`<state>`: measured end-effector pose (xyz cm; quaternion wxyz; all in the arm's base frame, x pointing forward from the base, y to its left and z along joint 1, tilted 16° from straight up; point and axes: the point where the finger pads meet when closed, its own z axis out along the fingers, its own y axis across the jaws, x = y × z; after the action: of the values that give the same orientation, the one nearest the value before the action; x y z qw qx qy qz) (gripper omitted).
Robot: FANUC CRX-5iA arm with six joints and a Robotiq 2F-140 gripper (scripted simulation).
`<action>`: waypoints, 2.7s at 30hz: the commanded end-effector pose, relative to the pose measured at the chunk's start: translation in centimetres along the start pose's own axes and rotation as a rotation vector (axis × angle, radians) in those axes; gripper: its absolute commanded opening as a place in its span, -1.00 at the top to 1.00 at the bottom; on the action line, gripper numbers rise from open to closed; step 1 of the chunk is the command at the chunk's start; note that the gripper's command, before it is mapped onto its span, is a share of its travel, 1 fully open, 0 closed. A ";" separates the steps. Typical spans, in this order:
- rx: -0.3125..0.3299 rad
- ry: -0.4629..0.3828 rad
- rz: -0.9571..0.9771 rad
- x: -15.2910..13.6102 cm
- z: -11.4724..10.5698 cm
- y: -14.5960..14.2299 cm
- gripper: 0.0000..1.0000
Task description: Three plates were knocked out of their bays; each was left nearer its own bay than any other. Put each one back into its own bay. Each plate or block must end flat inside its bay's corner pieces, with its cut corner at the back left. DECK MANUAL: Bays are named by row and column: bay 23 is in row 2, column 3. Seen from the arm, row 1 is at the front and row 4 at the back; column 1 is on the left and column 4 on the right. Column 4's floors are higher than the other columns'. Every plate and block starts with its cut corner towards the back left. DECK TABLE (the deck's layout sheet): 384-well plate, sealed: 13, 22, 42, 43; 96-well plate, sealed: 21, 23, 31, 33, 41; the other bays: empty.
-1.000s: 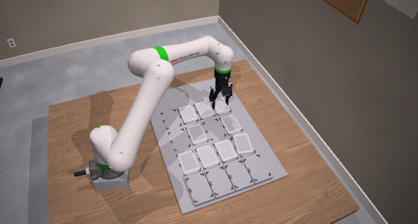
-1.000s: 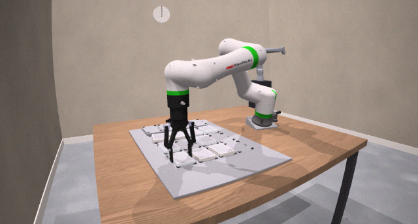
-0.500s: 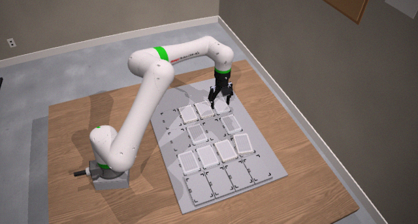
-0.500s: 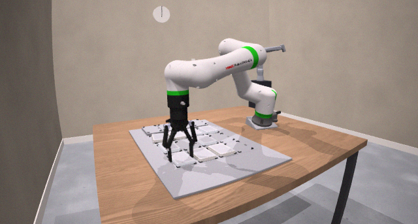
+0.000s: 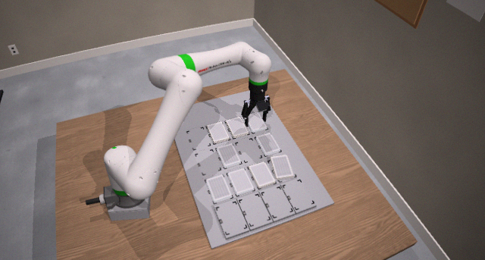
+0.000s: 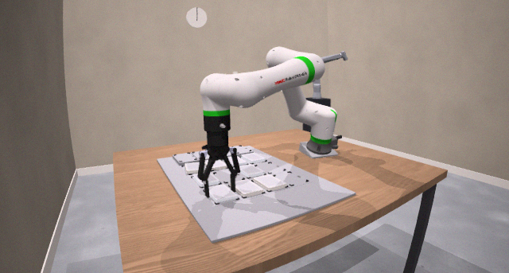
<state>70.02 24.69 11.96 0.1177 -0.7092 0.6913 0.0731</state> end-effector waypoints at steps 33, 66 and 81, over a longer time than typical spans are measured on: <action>0.003 0.000 0.000 0.0 -3.8 -0.1 -0.40; 0.003 0.000 0.196 6.0 -4.2 0.0 -0.40; 0.003 0.000 0.196 11.2 -4.2 0.0 -0.40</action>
<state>70.10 13.71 13.11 0.1099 -0.6381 0.7574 0.0842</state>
